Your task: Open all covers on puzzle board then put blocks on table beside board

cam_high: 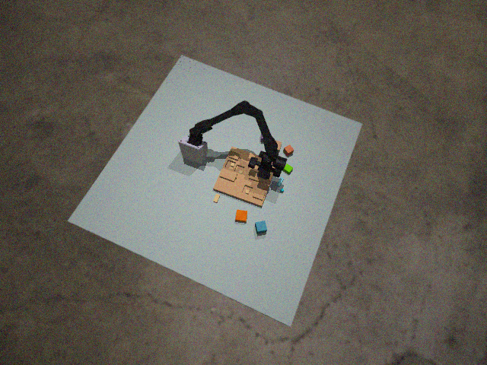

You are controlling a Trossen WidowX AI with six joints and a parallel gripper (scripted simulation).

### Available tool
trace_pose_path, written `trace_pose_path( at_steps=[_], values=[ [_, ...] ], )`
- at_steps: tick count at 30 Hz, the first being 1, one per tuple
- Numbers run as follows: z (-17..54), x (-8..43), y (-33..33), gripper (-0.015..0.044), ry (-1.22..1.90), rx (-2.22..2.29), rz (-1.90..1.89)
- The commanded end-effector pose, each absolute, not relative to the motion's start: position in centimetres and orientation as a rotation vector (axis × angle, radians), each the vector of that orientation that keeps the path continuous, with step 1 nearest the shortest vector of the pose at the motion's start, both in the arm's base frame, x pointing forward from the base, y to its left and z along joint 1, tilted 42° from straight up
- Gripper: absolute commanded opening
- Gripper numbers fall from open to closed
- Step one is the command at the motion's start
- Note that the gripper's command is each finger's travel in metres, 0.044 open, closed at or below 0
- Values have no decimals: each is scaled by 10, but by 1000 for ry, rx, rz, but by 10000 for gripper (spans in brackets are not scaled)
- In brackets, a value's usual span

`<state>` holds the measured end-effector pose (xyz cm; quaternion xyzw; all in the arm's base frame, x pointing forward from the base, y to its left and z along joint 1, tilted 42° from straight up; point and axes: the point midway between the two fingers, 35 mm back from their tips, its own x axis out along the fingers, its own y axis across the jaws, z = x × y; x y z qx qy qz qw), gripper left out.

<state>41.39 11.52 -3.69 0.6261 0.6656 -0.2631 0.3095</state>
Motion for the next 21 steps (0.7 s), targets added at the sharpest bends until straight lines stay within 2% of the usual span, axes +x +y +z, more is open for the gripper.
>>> trace_pose_path(
  at_steps=[1,21],
  values=[
    [-34,416,111,0,1757,1653,-690],
    [-16,418,93,0,1756,1651,-691]
  ],
)
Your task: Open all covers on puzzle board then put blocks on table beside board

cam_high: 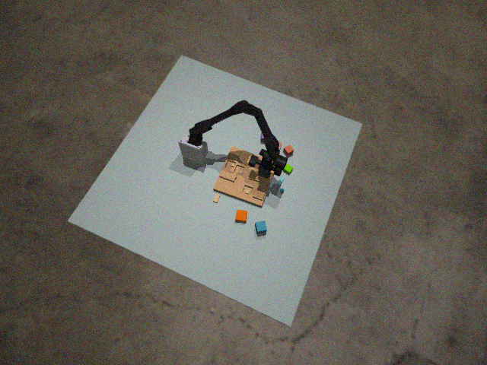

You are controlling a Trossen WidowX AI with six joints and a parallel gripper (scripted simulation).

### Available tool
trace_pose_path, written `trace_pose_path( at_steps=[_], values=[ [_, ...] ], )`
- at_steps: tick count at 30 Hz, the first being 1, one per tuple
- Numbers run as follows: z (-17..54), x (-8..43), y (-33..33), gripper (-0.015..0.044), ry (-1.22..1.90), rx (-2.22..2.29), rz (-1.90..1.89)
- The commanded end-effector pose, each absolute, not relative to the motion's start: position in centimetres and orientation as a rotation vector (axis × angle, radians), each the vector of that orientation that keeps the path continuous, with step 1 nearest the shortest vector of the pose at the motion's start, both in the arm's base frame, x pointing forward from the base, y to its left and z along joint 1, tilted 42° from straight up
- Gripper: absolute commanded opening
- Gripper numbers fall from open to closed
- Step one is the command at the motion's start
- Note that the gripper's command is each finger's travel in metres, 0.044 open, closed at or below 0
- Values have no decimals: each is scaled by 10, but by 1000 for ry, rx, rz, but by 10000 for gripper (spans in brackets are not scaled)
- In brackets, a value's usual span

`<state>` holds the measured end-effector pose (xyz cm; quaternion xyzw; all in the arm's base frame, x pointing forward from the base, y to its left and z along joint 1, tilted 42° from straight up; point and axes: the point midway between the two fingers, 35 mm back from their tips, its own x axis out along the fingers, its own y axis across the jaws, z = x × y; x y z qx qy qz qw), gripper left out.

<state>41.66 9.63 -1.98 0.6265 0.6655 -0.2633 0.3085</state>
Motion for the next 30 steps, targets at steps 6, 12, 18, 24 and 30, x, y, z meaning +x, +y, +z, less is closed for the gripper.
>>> trace_pose_path(
  at_steps=[6,12,18,24,30],
  values=[
    [-10,418,87,0,1756,1651,-691],
    [-4,418,82,0,1755,1651,-691],
    [-7,402,78,0,1766,1557,-556],
    [-6,374,69,0,1760,1381,-322],
    [-6,345,62,0,1736,1199,-98]
  ],
)
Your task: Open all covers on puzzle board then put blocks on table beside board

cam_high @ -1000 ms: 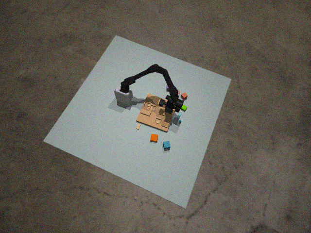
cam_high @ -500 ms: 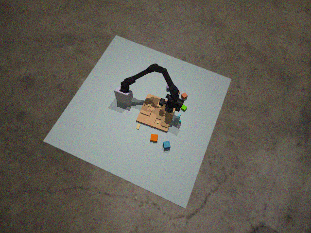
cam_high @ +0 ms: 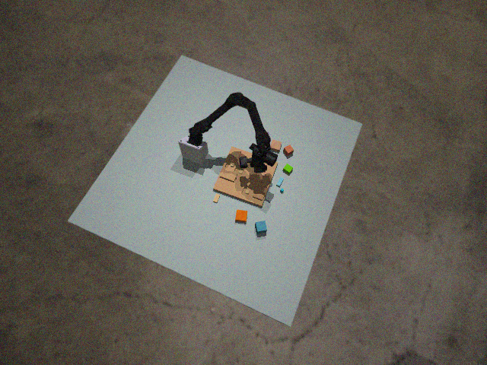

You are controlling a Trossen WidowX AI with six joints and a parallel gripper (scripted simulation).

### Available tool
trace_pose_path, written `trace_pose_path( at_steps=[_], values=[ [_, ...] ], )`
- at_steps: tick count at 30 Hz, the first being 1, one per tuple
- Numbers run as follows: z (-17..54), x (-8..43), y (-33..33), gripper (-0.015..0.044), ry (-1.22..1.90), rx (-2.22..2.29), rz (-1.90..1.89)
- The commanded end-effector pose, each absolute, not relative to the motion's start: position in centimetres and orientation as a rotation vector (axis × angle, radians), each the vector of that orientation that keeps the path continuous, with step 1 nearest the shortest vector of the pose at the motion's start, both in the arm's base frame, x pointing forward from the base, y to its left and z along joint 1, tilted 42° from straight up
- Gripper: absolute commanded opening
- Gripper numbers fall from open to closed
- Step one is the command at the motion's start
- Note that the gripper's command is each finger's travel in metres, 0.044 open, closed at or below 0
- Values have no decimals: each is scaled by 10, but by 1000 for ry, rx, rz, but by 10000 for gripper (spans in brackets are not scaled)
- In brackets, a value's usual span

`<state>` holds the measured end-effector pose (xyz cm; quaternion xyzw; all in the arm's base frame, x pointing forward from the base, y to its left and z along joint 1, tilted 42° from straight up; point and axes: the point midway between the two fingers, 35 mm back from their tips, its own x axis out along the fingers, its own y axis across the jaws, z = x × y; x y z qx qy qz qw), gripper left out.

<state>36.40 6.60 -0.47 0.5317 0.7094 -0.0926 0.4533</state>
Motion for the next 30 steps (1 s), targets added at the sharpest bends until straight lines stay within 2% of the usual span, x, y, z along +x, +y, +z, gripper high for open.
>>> trace_pose_path(
  at_steps=[1,22,30],
  values=[
    [-6,340,61,0,1730,1168,-62],
    [-13,224,52,0,1499,513,633],
    [-11,223,54,0,1489,492,653]
  ],
)
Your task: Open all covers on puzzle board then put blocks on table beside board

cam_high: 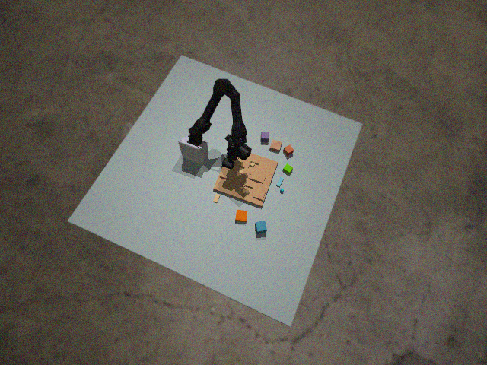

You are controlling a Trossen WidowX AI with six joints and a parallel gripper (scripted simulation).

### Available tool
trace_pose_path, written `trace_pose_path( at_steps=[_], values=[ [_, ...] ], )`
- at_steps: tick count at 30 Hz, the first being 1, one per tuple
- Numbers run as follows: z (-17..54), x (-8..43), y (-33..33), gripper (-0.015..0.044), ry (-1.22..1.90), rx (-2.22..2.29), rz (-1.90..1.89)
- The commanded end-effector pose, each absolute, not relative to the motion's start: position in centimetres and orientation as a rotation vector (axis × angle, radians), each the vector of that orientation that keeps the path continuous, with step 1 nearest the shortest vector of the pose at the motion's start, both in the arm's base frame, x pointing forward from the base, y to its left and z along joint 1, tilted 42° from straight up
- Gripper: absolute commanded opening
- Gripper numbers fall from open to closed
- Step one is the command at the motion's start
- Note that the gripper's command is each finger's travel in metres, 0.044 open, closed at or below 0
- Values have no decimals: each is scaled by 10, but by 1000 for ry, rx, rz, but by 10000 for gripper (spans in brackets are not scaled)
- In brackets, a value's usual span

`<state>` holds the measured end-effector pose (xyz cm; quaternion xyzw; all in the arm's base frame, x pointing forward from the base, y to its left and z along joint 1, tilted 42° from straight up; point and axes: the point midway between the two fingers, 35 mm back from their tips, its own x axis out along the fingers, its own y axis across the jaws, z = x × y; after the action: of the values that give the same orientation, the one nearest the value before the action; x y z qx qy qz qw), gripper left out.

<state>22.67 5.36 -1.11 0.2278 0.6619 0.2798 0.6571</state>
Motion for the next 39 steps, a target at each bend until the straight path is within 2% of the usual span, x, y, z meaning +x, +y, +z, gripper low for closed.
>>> trace_pose_path(
  at_steps=[1,15,39],
  values=[
    [-11,223,54,0,1489,492,653],
    [-48,222,87,0,1489,494,655],
    [-57,221,96,0,1489,495,656]
  ],
)
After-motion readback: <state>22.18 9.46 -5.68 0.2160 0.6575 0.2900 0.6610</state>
